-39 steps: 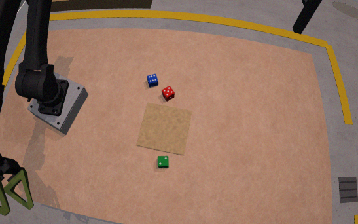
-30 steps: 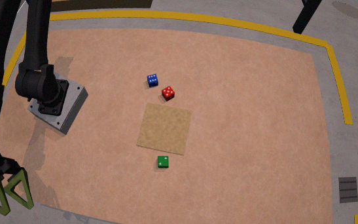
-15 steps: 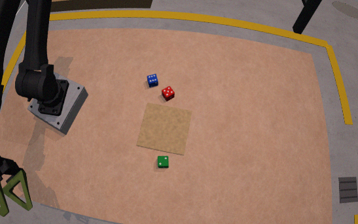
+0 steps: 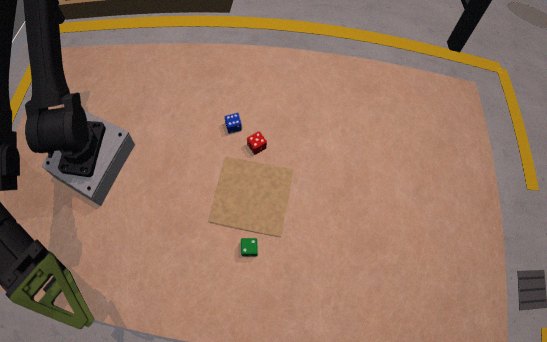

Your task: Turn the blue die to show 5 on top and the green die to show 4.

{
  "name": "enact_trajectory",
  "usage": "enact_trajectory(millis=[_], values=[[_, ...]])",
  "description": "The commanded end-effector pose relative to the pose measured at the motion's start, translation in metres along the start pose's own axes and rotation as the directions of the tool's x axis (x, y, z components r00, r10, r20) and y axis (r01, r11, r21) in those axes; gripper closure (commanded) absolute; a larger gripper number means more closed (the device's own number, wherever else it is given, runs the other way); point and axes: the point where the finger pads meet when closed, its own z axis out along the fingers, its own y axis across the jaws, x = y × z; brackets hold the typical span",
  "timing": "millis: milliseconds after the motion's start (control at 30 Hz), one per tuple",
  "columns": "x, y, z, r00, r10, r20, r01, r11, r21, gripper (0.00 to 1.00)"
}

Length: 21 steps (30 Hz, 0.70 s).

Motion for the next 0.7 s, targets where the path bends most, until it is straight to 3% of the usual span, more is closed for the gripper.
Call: enact_trajectory(millis=[0,267,367,400,533,667], values=[[-0.001,0.032,0.018,0.981,-0.189,-0.05,0.189,0.982,0.001,0.0],[0.037,0.033,0.044,0.917,-0.361,-0.169,0.368,0.93,0.012,0.0],[0.04,0.033,0.046,0.909,-0.377,-0.18,0.385,0.923,0.011,0.0],[0.055,0.032,0.054,0.873,-0.435,-0.223,0.447,0.895,0.004,0.0],[0.071,0.032,0.061,0.825,-0.497,-0.269,0.514,0.858,-0.01,0.0],[0.095,0.031,0.071,0.743,-0.58,-0.333,0.604,0.796,-0.041,0.0]])
